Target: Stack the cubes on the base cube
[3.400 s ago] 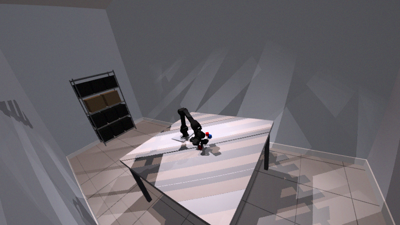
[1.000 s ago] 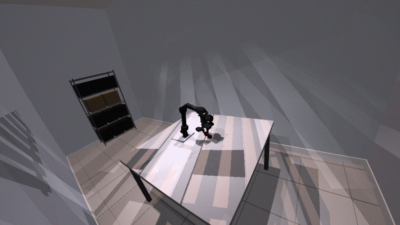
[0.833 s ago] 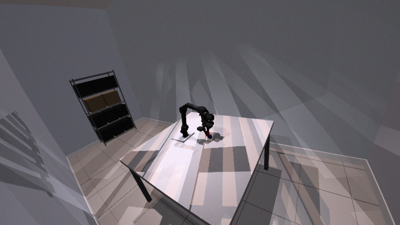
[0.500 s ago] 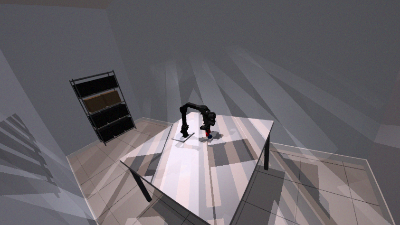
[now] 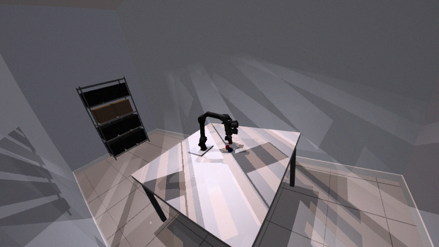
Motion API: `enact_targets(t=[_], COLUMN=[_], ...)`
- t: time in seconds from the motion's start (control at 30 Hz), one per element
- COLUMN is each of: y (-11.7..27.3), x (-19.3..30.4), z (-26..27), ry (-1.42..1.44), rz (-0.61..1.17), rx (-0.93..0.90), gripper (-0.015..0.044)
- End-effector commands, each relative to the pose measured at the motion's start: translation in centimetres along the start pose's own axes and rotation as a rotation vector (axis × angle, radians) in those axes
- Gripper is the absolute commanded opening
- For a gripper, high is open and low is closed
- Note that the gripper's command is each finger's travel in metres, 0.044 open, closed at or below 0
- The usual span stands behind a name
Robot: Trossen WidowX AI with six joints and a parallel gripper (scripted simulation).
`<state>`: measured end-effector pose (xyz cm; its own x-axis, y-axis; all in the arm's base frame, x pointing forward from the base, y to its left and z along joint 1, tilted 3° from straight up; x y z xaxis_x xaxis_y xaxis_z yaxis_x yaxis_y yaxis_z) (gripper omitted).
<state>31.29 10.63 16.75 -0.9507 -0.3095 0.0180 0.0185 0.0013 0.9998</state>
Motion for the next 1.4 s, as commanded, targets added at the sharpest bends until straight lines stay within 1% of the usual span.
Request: enact_targets(t=[0.0, 0.23, 0.6, 1.1, 1.37], y=[-0.1, -0.3, -3.1, -3.3, -5.2], x=[0.1, 0.1, 0.5, 0.4, 0.3], z=[1.3, 1.3, 1.1, 1.1, 1.2], ry=[0.121, 0.123, 0.08, 0.082, 0.113], rz=[-0.001, -0.001, -0.011, -0.011, -0.004], rx=[-0.004, -0.005, -0.03, -0.029, -0.012], gripper=[0.0105, 0.0105, 0.0105, 0.0105, 0.0105])
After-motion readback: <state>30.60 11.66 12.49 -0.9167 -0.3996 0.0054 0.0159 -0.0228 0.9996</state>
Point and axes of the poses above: the point midway between the two fingers, 35 mm back from their tips, its own y axis back along the fingers, its own z axis across the jaws, x = y × z, the point moved 4 cm from there along y, back along the fingers, and after that the axes turned 14 degrees about -y, right-handed, at the moved point
